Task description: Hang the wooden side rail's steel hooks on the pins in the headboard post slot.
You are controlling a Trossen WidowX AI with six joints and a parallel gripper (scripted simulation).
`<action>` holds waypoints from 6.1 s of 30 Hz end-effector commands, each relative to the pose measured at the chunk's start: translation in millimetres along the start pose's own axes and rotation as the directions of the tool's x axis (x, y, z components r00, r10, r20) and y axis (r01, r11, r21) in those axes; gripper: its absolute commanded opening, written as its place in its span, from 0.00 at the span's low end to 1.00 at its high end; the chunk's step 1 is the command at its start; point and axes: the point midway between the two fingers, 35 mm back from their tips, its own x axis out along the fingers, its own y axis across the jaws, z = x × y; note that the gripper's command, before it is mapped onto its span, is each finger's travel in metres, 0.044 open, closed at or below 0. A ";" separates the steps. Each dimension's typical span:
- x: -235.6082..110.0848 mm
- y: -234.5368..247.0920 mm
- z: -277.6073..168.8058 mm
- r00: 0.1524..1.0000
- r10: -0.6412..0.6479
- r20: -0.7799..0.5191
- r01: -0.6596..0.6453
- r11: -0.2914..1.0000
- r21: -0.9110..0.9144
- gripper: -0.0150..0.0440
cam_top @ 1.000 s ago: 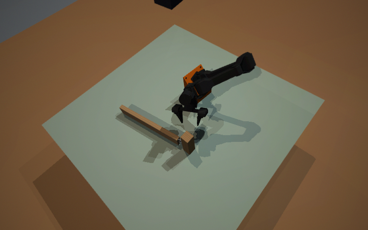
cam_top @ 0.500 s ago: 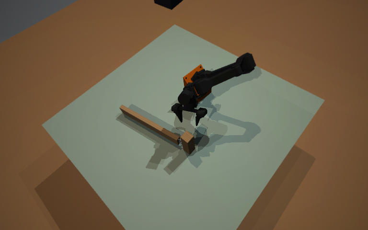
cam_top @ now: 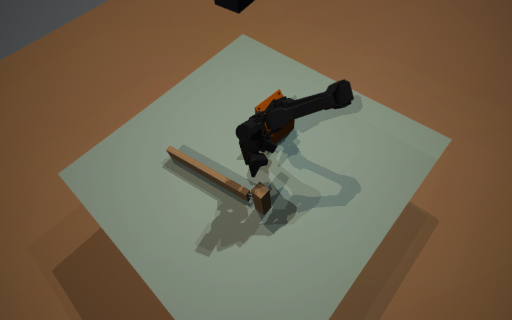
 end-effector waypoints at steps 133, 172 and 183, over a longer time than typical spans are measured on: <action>60.9 24.9 -69.6 0.825 0.463 0.324 0.552 -0.539 -0.636 1.00; 124.8 59.7 -45.9 0.826 0.461 0.324 0.551 -0.540 -0.636 1.00; 139.3 67.7 -39.9 0.826 0.460 0.325 0.551 -0.540 -0.636 1.00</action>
